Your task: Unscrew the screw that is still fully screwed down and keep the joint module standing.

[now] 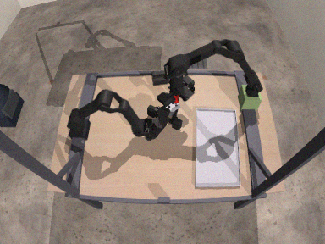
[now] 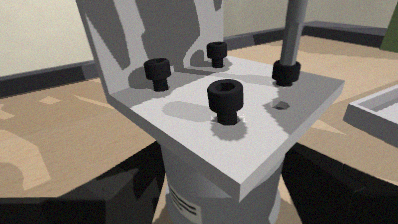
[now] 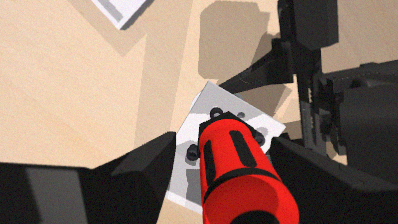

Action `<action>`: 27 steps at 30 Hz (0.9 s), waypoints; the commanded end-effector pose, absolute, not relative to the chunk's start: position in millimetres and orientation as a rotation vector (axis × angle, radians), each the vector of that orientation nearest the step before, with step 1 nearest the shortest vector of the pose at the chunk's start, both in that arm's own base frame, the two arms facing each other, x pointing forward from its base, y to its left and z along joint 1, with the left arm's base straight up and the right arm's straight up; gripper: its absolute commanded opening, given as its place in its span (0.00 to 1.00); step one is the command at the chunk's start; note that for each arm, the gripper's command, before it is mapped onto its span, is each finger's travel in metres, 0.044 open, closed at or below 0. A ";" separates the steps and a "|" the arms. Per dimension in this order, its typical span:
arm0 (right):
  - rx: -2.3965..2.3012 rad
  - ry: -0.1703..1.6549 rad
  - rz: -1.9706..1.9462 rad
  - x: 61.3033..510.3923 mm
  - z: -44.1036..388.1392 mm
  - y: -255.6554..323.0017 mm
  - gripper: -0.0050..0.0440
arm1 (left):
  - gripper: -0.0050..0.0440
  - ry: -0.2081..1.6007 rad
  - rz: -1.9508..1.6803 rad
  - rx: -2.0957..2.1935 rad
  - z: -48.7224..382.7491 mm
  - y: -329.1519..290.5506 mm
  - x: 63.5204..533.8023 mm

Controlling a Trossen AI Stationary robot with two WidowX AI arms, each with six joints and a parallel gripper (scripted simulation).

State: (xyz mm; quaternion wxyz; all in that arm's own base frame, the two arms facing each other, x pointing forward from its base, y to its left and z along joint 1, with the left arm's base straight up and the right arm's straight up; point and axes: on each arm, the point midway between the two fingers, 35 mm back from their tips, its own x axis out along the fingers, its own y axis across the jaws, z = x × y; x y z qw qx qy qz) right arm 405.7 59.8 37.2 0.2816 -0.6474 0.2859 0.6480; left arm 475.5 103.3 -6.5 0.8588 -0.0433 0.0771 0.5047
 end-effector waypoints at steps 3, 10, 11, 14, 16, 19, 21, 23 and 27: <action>-1.760 0.745 1.697 411.0 50.6 58.7 0.61 | 0.60 0.137 1.061 -0.107 4.2 104.9 479.8; -1.756 0.752 1.706 409.4 47.6 57.8 0.61 | 0.60 0.137 1.061 -0.107 4.2 104.9 479.8; -1.756 0.752 1.706 410.0 47.4 58.2 0.61 | 0.60 0.137 1.061 -0.107 4.2 104.9 479.8; -1.755 0.752 1.706 411.6 46.6 59.3 0.61 | 0.60 0.137 1.061 -0.107 4.2 104.9 479.8; -1.756 0.751 1.704 412.7 46.7 60.0 0.61 | 0.60 0.137 1.061 -0.107 4.2 104.9 479.8; -1.759 0.747 1.697 413.9 49.0 61.0 0.61 | 0.60 0.137 1.061 -0.107 4.2 104.9 479.8; -1.760 0.744 1.697 411.9 50.6 60.2 0.61 | 0.60 0.137 1.061 -0.107 4.2 104.9 479.8; -1.760 0.744 1.697 411.9 50.6 60.2 0.61 | 0.60 0.137 1.061 -0.107 4.2 104.9 479.8; -1.758 0.748 1.700 414.0 48.3 61.6 0.61 | 0.60 0.137 1.061 -0.107 4.2 104.9 479.8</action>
